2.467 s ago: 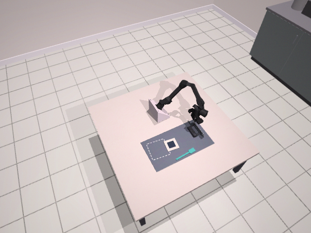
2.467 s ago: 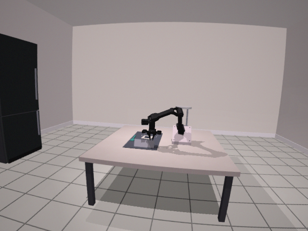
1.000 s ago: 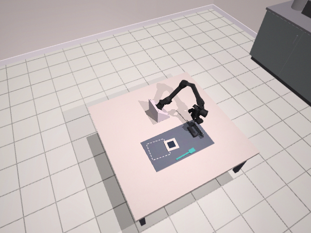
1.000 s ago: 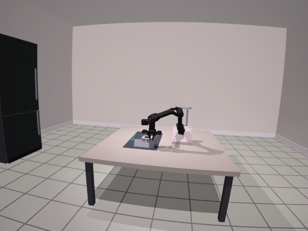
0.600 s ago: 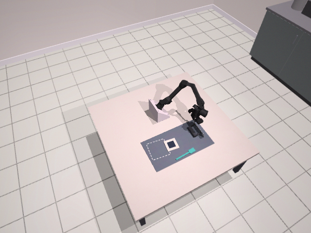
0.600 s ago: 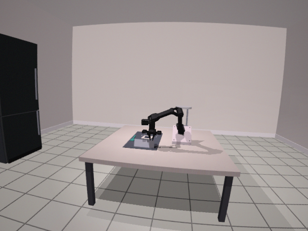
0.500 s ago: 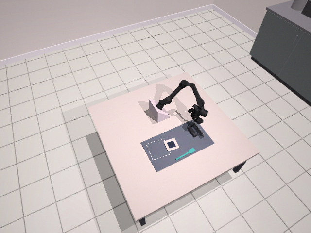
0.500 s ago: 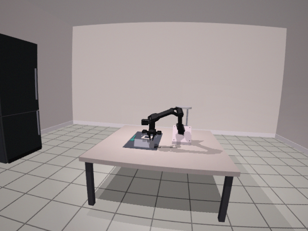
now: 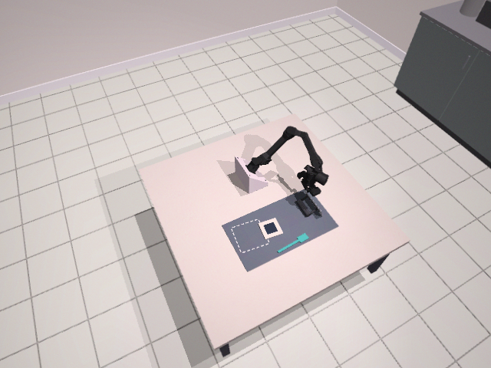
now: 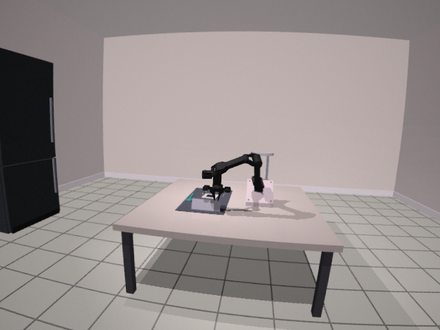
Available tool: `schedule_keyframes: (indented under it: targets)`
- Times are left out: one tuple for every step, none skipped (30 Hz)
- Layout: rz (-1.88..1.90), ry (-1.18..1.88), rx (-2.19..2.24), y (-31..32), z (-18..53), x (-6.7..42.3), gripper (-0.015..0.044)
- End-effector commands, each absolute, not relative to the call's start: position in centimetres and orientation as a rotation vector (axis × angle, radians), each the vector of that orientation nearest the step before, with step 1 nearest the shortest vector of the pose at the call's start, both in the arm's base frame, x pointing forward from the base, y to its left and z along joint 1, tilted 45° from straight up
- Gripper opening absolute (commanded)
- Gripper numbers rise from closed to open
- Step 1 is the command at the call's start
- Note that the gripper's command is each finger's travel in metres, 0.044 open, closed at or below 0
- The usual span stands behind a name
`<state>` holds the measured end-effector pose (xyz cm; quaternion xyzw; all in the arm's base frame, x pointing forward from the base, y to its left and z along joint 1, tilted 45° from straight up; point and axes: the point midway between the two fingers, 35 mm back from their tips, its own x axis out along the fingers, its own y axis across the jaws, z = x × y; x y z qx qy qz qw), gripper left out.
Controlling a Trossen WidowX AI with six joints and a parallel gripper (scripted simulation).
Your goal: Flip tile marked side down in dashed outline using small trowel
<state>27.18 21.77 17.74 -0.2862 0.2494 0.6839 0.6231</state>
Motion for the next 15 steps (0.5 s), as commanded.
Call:
schedule_keyframes:
  targets:
    - [1.57, 0.582, -0.656, 21.8, 17.5, 27.1, 0.01]
    - [1.57, 0.582, -0.656, 21.8, 17.5, 27.1, 0.01]
    - [1.57, 0.582, -0.656, 21.8, 17.5, 27.1, 0.01]
    - [1.57, 0.582, -0.656, 21.8, 17.5, 27.1, 0.01]
    - [1.57, 0.582, -0.656, 21.8, 17.5, 27.1, 0.01]
    - [1.57, 0.582, -0.656, 21.8, 17.5, 27.1, 0.01]
    - [1.57, 0.582, -0.656, 21.8, 17.5, 27.1, 0.01]
    - [1.57, 0.582, -0.656, 21.8, 17.5, 27.1, 0.01]
    - [1.57, 0.582, -0.656, 21.8, 17.5, 27.1, 0.01]
    - [1.57, 0.582, -0.656, 21.8, 17.5, 27.1, 0.01]
    - [1.57, 0.582, -0.656, 21.8, 17.5, 27.1, 0.01]
    - [1.57, 0.573, -0.657, 21.8, 17.8, 27.2, 0.01]
    - [1.57, 0.575, -0.657, 22.0, 18.0, 27.2, 0.01]
    - [1.57, 0.577, -0.657, 22.2, 18.3, 27.1, 0.01]
    - [1.57, 0.579, -0.656, 22.4, 18.5, 27.1, 0.01]
